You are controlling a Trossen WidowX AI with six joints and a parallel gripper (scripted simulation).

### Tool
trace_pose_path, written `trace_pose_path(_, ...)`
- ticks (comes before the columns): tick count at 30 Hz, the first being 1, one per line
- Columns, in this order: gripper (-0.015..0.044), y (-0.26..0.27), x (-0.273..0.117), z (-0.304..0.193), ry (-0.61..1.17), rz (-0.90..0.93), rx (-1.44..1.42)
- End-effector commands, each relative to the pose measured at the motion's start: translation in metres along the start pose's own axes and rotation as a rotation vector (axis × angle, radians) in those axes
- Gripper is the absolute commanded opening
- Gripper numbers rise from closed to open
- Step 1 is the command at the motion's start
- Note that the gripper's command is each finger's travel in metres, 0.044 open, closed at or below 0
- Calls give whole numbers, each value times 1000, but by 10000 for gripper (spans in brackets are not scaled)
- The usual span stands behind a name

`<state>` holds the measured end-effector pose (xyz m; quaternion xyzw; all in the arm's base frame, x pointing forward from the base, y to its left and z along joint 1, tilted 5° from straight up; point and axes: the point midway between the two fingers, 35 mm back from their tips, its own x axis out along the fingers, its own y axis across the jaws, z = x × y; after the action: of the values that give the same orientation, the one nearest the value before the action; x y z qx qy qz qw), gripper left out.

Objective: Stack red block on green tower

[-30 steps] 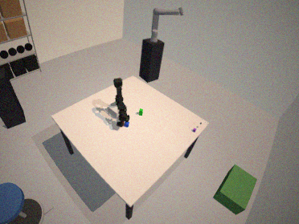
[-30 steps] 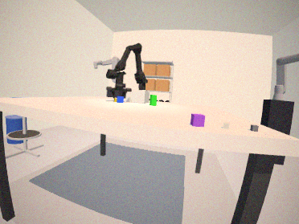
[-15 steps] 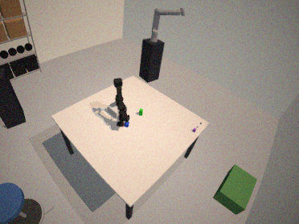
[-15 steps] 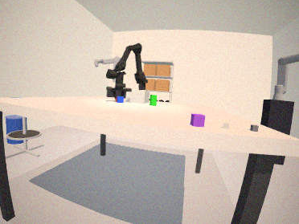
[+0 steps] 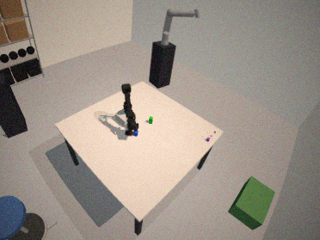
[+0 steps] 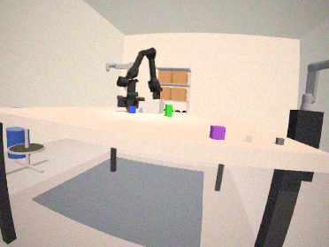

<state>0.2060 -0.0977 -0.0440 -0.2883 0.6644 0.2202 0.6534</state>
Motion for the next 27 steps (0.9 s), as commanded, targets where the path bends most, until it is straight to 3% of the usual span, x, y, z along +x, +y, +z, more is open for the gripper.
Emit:
trace_pose_path(1,35,0,0,0,-2,0,-5)
trace_pose_path(7,0,0,0,0,-2,0,-5)
trace_pose_path(27,0,0,0,0,-2,0,-5)
